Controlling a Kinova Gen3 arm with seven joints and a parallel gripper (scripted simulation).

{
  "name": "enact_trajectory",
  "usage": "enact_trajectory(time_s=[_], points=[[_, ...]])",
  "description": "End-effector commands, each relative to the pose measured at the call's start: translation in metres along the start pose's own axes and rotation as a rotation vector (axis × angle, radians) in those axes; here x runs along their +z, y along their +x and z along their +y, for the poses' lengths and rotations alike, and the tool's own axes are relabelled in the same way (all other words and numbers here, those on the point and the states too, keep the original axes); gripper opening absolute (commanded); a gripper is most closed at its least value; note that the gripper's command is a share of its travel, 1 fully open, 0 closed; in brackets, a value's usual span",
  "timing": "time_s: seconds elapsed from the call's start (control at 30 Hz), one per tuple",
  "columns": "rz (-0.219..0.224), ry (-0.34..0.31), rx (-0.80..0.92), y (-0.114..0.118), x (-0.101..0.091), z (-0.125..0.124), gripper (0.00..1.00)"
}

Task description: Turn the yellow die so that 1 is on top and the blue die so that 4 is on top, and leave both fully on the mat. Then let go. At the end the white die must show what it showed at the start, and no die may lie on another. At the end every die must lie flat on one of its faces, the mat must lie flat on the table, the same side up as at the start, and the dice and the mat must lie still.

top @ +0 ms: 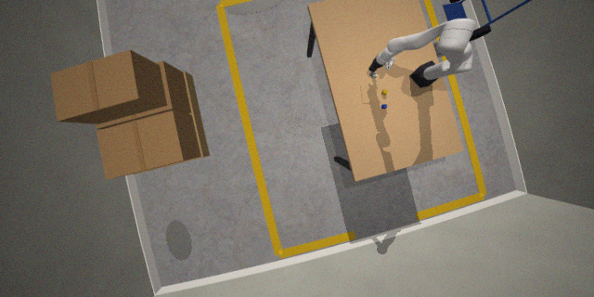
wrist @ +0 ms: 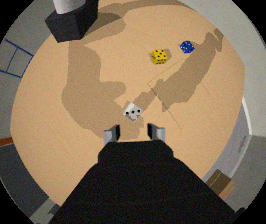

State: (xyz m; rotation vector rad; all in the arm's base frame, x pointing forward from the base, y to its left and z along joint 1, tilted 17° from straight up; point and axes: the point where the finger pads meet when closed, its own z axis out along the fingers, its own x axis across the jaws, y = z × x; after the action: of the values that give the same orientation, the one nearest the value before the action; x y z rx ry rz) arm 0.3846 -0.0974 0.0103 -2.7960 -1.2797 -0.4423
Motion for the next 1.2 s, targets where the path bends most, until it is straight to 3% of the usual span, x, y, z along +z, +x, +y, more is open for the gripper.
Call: enact_trajectory(time_s=[0.0, 0.67, 1.17], points=[[0.0, -0.001, 0.0, 0.0, 0.0, 0.001, 1.0], [0.001, -0.001, 0.0, 0.002, 0.0, -0.004, 1.0], [0.0, -0.001, 0.0, 0.025, 0.0, -0.047, 1.0]])
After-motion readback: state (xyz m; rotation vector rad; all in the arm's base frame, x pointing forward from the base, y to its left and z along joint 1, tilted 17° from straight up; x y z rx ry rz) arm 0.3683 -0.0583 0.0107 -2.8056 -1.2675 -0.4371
